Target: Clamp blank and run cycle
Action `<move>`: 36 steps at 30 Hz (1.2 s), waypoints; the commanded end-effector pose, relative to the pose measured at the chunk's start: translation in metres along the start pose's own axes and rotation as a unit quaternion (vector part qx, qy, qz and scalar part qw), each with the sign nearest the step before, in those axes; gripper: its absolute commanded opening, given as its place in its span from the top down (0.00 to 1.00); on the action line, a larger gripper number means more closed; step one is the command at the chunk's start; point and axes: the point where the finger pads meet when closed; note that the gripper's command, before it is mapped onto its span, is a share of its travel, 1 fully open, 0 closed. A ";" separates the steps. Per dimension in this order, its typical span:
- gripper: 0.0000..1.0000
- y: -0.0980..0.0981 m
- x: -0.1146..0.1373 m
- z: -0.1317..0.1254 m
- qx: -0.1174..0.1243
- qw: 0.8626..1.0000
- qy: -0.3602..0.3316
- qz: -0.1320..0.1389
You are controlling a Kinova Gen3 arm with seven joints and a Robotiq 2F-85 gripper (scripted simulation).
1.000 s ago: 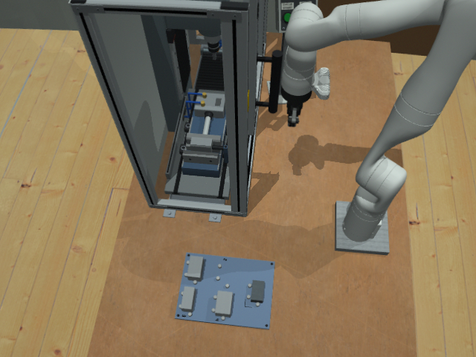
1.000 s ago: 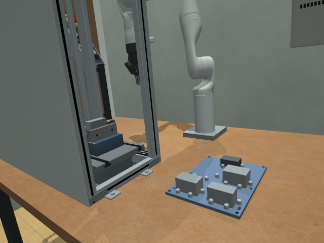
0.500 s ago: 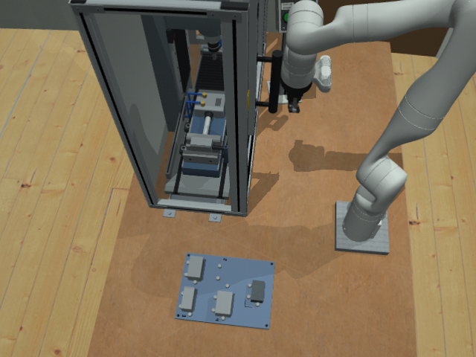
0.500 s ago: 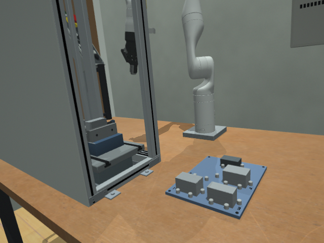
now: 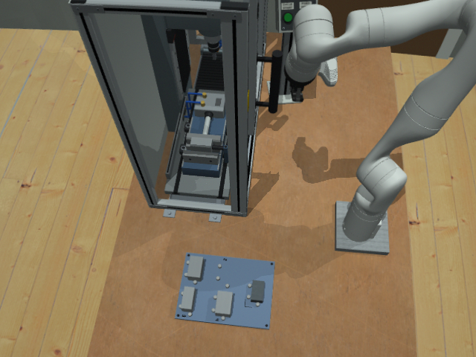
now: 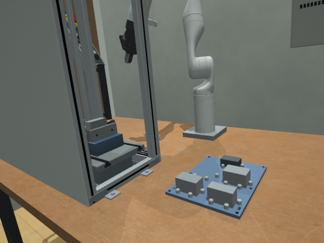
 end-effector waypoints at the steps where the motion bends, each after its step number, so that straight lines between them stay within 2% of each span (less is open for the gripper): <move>1: 0.90 0.001 0.001 -0.001 0.004 1.000 0.001 -0.002; 5: 0.90 0.001 0.001 -0.001 0.004 1.000 0.001 -0.002; 10: 0.90 0.033 -0.001 -0.039 0.116 0.993 0.021 -0.021; 22: 0.90 0.033 -0.001 -0.039 0.116 0.993 0.021 -0.021; 27: 0.90 0.065 -0.003 -0.077 0.225 0.973 0.040 -0.039; 36: 0.90 0.065 -0.003 -0.077 0.225 0.973 0.040 -0.039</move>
Point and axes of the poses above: the point where the finger pads meet when closed, its own y axis back along the fingers, its own z axis across the jaws, x = y × z, and after that the axes turned 3 degrees about -y, right-handed
